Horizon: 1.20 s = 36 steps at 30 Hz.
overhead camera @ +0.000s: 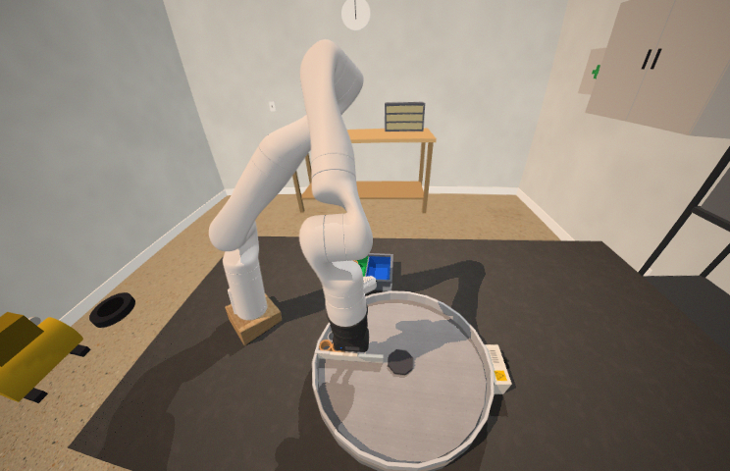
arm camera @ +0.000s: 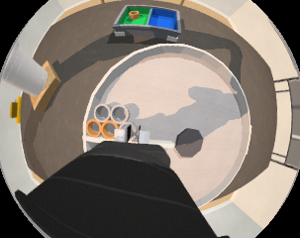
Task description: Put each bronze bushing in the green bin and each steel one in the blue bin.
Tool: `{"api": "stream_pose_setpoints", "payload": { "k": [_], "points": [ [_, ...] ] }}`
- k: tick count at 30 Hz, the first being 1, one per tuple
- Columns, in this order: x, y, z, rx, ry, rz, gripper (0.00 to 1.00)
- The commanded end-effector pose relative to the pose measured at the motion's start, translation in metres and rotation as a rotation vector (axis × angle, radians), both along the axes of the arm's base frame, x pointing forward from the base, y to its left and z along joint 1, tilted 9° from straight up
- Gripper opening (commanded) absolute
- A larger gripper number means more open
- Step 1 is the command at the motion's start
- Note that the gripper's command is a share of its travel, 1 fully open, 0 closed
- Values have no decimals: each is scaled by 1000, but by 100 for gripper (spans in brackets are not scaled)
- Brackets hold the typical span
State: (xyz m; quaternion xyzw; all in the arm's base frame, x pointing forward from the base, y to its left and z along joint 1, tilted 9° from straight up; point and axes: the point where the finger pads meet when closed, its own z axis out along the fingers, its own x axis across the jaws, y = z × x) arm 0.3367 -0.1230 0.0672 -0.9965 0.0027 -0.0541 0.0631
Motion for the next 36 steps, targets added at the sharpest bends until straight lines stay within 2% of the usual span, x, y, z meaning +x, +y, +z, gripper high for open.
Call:
{"api": "stream_pose_setpoints", "payload": {
  "k": [1,23,32,33,36],
  "points": [
    [-1,-1,-2,-1,2,-3,40],
    [1,1,-21,-1,2,-3,40],
    [1,1,-21,-1,2,-3,40],
    [1,2,-21,-1,2,-3,0],
    [1,2,-21,-1,2,-3,0]
  ]
}}
